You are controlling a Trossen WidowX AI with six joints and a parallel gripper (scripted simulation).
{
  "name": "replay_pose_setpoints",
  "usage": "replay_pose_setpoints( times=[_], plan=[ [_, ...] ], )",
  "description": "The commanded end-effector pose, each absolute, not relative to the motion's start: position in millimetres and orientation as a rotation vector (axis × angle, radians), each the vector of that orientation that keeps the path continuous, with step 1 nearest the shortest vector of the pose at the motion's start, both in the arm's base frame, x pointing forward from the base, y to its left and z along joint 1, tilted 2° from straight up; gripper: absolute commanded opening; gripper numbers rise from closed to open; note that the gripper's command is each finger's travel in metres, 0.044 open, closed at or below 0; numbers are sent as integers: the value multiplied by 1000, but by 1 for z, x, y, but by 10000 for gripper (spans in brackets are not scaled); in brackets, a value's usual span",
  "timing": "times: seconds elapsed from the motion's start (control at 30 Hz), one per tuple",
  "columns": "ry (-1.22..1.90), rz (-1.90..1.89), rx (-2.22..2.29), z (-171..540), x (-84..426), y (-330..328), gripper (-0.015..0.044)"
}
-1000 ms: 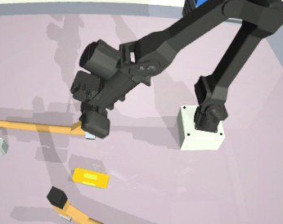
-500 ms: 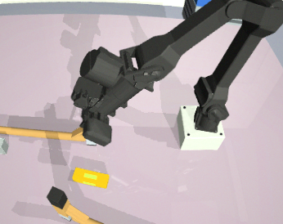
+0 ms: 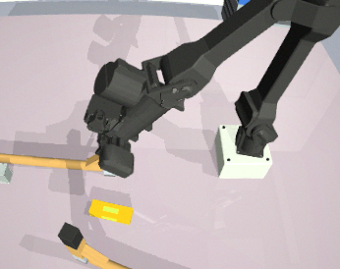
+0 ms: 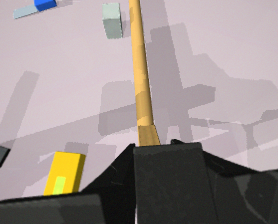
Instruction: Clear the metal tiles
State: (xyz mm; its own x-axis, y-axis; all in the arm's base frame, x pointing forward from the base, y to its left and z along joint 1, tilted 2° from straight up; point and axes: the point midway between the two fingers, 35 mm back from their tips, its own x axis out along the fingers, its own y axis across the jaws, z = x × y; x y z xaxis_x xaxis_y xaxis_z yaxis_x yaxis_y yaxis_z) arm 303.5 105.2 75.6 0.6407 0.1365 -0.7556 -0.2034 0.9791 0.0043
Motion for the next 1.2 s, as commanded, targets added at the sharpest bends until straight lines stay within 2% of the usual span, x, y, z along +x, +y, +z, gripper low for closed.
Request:
replay_pose_setpoints(
  times=[0.0, 1.17],
  plan=[
    [841, 200, -84, 80, 311, 110, 0],
    [835, 217, -91, 84, 359, 123, 0]
  ],
)
